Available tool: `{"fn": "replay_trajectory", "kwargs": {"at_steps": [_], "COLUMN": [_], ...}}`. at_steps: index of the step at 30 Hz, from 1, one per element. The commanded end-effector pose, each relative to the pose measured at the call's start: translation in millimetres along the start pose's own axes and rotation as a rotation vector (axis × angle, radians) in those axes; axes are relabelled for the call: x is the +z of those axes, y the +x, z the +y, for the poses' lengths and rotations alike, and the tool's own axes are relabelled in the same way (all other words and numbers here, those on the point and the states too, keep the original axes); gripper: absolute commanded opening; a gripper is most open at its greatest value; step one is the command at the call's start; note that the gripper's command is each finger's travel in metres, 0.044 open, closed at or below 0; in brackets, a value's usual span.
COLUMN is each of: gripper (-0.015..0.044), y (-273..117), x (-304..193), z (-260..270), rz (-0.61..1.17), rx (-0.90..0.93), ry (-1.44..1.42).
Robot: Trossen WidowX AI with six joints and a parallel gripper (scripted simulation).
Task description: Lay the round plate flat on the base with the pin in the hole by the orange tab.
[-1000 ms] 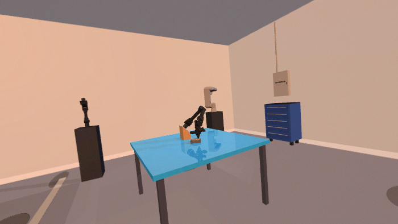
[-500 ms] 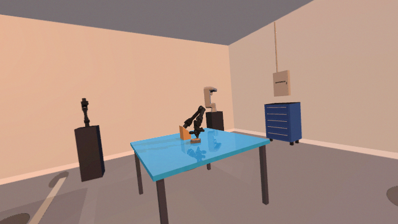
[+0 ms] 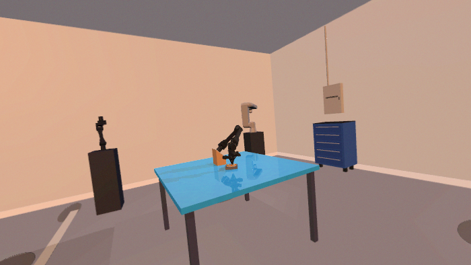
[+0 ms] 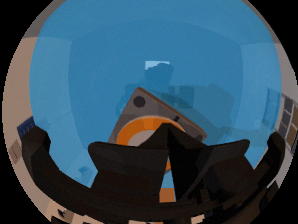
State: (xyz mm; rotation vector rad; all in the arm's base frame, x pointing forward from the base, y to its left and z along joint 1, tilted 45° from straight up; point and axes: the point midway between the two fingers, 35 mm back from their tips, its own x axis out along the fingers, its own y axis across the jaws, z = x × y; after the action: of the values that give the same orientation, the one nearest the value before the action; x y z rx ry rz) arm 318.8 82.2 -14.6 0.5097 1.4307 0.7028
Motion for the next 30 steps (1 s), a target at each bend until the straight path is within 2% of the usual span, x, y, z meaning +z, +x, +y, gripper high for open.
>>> {"fn": "replay_trajectory", "kwargs": {"at_steps": [1, 10, 30], "gripper": [0.0000, 0.0000, 0.0000], "y": [2.0, -40.8, -34.5], "x": [-1.3, -2.2, -0.6], "z": [-3.4, -3.2, -4.3], "rz": [0.006, 0.006, -0.001], "rx": [-0.003, -0.005, -0.002], "ry": [-0.002, -0.002, 0.005]}}
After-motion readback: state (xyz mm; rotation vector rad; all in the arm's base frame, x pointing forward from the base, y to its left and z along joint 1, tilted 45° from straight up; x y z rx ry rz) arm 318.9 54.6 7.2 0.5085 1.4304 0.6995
